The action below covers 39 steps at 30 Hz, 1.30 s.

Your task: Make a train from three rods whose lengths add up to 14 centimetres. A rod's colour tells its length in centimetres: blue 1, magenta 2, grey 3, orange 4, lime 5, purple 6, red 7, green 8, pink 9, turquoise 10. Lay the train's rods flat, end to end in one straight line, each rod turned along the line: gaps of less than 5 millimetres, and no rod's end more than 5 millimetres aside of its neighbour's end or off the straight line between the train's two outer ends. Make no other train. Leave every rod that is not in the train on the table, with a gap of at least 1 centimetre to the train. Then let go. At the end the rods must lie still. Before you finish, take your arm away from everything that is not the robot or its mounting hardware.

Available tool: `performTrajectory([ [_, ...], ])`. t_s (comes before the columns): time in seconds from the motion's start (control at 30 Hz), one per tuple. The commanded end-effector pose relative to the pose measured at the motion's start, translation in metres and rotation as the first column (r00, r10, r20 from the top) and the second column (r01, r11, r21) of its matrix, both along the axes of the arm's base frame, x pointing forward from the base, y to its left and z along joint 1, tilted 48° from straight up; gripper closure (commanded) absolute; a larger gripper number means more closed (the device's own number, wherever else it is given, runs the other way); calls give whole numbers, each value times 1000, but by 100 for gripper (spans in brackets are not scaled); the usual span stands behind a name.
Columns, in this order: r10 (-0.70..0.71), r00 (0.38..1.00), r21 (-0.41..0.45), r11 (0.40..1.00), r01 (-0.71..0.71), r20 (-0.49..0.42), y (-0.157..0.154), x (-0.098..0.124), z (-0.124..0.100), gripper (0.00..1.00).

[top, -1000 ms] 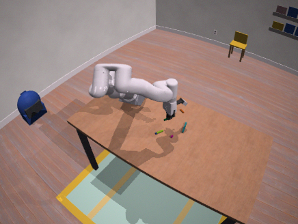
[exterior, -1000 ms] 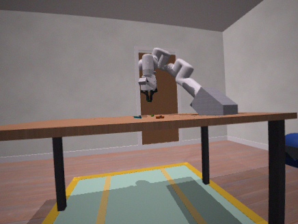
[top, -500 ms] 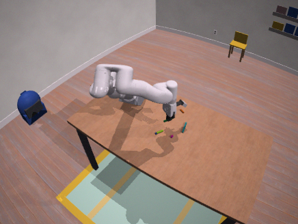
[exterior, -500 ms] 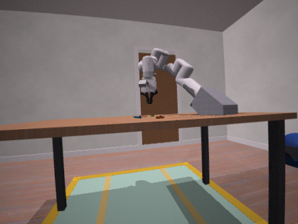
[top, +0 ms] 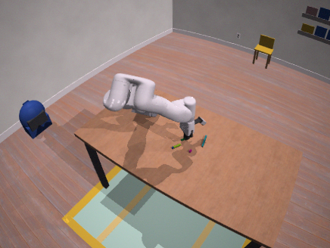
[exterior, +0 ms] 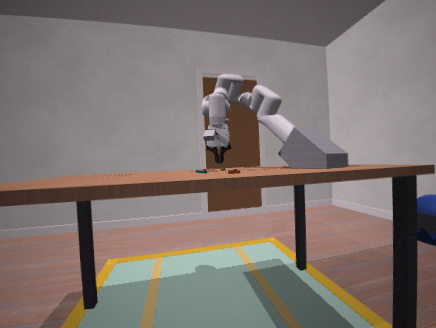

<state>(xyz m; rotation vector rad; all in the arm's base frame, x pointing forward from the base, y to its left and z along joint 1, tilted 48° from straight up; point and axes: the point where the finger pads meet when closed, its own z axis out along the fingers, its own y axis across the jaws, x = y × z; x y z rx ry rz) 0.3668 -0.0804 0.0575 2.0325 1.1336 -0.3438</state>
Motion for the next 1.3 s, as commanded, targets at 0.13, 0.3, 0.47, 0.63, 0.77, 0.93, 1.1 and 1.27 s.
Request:
performTrajectory([
  [0.13,2,1000,0,1000,-2,3,-15,4,-13,96],
  [0.3,2,1000,0,1000,-2,3,-16,5,-14,96],
  [0.47,2,1000,0,1000,-2,3,-16,5,-14,96],
  [0.63,2,1000,0,1000,-2,3,-16,5,-14,96],
  [0.77,2,1000,0,1000,-2,3,-16,5,-14,96],
  [0.93,2,1000,0,1000,-2,3,-16,5,-14,96],
  [1.1,2,1000,0,1000,-2,3,-16,5,-14,96],
  [1.27,2,1000,0,1000,-2,3,-16,5,-14,96],
])
